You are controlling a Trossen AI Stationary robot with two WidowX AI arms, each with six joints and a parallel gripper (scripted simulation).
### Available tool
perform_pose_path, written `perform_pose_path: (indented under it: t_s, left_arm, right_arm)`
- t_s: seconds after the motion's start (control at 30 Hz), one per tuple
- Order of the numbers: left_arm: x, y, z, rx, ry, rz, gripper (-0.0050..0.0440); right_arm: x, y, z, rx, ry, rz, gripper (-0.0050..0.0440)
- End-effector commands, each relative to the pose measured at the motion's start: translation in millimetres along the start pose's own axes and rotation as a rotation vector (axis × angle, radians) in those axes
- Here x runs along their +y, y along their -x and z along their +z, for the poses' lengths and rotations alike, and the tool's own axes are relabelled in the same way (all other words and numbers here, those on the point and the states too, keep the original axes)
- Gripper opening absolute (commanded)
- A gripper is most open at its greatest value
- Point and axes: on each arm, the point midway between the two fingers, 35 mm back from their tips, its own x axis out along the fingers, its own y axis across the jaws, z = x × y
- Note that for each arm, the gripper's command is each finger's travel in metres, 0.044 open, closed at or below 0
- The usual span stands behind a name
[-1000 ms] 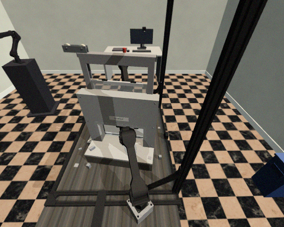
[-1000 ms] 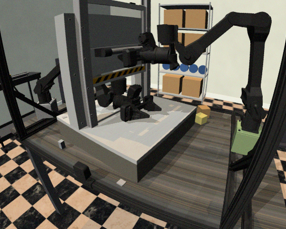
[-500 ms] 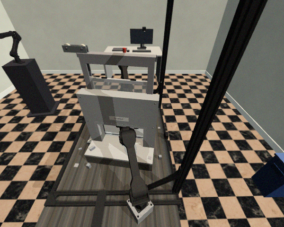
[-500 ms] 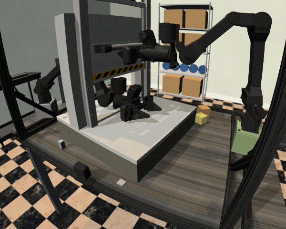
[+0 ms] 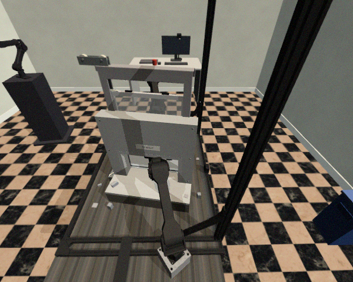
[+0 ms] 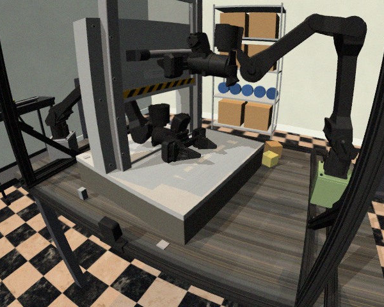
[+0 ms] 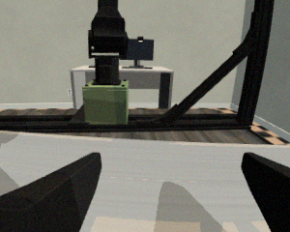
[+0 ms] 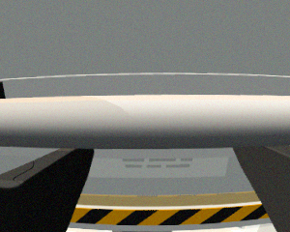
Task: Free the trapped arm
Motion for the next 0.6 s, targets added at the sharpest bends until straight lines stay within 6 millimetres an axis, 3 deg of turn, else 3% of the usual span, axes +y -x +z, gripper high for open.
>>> perform_pose_path:
  t_s: [0.0, 0.57]
  left_arm:
    - [0.2, 0.0, 0.3, 0.001, 0.004, 0.000, 0.0400]
    - [0.2, 0.0, 0.3, 0.001, 0.004, 0.000, 0.0400]
  right_arm:
    - [-1.9, 5.1, 66.1, -0.162, -0.040, 0.003, 0.0400]
    - [-2.0, 6.1, 69.5, -0.078, -0.040, 0.005, 0.0400]
